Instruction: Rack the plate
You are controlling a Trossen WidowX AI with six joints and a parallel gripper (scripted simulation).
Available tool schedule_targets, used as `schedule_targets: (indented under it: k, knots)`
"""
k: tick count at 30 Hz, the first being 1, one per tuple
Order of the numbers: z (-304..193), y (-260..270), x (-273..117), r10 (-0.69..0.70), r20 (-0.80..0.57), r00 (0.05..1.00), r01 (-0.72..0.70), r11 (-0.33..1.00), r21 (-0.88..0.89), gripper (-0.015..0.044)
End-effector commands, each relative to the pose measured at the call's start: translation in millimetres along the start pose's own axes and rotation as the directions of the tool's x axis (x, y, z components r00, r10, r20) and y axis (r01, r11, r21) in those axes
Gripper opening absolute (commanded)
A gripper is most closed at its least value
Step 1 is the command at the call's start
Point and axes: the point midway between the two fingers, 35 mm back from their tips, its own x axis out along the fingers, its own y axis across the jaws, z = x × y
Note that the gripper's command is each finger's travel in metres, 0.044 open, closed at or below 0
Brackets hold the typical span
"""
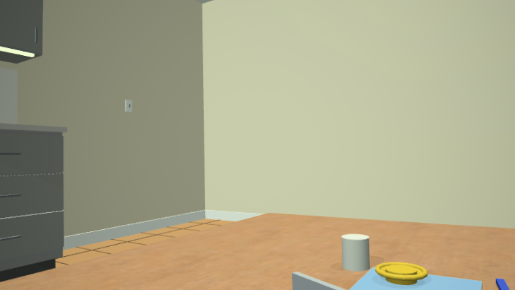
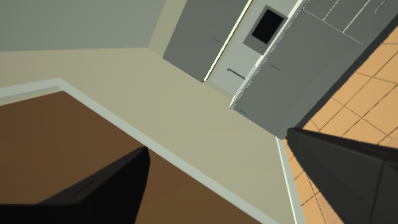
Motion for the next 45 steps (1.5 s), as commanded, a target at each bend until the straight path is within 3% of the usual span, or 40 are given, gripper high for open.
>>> schedule_targets:
  k: [1, 16, 26, 45]
  knots:
    - [0.1, -16.2, 19.0, -0.017, 0.007, 1.000, 0.018, 0.998, -0.062, 0.0400]
    - [13.7, -88.2, 90.4, -0.150, 0.022, 0.988, 0.146, 0.907, -0.396, 0.0400]
    - [22.8, -162.0, 134.4, -0.295, -0.028, 0.955, 0.208, 0.733, -0.647, 0.0400]
    - [72.5, -311.8, 153.7, -0.615, -0.118, 0.780, 0.238, 0.465, -0.853, 0.0400]
